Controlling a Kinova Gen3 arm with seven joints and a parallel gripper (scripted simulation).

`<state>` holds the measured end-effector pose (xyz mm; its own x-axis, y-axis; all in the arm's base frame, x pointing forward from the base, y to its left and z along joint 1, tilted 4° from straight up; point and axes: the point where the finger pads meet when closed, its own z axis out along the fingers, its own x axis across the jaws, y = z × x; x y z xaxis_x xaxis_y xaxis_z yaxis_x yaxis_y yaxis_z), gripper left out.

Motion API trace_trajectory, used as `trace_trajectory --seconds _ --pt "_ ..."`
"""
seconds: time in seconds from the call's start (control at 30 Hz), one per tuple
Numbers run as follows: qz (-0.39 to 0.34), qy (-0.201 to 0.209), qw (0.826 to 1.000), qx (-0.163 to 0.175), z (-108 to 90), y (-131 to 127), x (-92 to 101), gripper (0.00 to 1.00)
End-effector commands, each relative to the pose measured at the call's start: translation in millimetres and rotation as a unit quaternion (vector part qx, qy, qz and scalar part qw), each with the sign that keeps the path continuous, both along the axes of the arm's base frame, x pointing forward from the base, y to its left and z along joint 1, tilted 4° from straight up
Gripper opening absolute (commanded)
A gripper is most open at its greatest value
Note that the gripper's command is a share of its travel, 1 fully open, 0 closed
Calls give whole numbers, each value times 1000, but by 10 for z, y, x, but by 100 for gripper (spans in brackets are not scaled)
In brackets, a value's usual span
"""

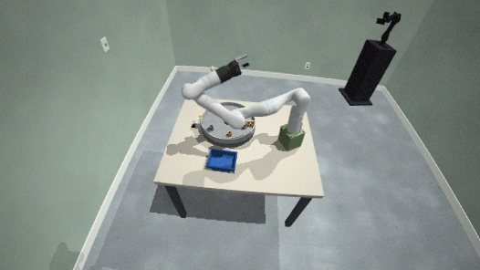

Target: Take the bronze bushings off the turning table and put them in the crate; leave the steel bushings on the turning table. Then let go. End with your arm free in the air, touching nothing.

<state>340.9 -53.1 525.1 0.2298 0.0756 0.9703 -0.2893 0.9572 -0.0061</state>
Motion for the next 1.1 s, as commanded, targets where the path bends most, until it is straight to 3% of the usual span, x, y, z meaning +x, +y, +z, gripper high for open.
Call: trace_trajectory --seconds 0.0,0.4,0.43,0.57,0.97,1.07 --pt "47 -14 998 49 -139 127 33 100" --pt "47 -14 998 49 -139 127 33 100" --pt "67 -1 996 66 -98 76 91 100" --pt "126 -7 981 149 -281 72 172 100" --pt "126 -7 981 149 -281 72 172 100" --pt "170 -5 963 207 -397 37 249 100"
